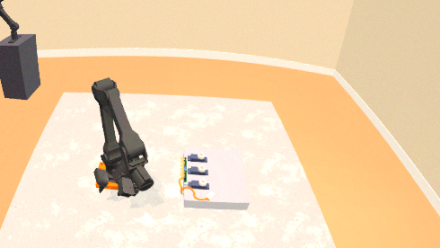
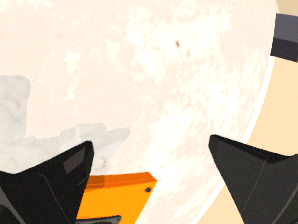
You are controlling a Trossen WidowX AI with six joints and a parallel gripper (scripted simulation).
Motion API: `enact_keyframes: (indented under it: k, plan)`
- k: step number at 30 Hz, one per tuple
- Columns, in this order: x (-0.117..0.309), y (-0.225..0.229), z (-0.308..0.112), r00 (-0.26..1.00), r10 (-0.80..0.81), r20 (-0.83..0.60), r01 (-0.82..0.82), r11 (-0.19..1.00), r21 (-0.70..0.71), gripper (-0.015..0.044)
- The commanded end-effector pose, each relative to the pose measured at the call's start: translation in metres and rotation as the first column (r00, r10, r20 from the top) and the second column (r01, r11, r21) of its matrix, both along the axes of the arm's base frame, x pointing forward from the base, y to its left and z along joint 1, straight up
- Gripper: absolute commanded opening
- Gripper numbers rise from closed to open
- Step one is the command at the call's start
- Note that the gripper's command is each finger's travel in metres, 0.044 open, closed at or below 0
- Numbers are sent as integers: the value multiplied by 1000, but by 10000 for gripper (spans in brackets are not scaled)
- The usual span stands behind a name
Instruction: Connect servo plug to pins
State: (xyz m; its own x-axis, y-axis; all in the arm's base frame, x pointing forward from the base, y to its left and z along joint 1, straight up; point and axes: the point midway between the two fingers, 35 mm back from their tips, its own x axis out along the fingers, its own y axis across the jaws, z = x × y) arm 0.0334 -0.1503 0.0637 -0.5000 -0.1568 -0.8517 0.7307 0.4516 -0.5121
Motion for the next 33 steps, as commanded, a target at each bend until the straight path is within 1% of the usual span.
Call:
enact_keyframes:
  k: [1,6,11,22,33]
  plan:
    - [0,0,0,1000,1,1,-1,1000,-1,374]
    - [8,-3,-1,999,21,34,-21,1000,-22,243]
    - [29,-10,-1,990,78,116,-70,995,-77,115]
    - [89,-20,8,911,255,323,-189,956,-224,115]
    - [152,-17,31,744,449,495,-281,883,-377,115]
